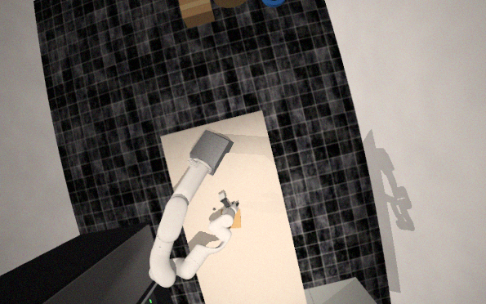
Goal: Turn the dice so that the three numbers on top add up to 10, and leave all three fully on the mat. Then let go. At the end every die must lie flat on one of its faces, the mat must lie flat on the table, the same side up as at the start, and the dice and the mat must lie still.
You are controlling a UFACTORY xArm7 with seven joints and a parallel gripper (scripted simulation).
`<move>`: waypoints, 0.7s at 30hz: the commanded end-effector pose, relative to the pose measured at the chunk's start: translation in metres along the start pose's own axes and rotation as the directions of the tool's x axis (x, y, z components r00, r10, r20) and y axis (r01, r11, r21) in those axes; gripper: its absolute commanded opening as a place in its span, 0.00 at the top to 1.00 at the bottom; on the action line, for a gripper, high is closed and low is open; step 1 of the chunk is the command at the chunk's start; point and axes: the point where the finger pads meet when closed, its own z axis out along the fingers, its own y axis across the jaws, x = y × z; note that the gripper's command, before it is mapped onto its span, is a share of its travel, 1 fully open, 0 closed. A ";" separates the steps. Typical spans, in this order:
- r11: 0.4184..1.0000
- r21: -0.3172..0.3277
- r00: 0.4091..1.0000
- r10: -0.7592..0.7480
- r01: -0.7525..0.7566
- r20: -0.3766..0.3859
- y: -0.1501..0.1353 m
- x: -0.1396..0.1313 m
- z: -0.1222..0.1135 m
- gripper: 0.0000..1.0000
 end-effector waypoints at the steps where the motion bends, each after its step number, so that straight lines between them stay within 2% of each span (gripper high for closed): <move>1: 1.000 -0.002 1.000 -0.001 0.001 0.002 0.001 -0.001 0.005 0.69; 21: 1.000 -0.002 1.000 -0.001 0.001 0.002 0.000 -0.001 0.015 0.69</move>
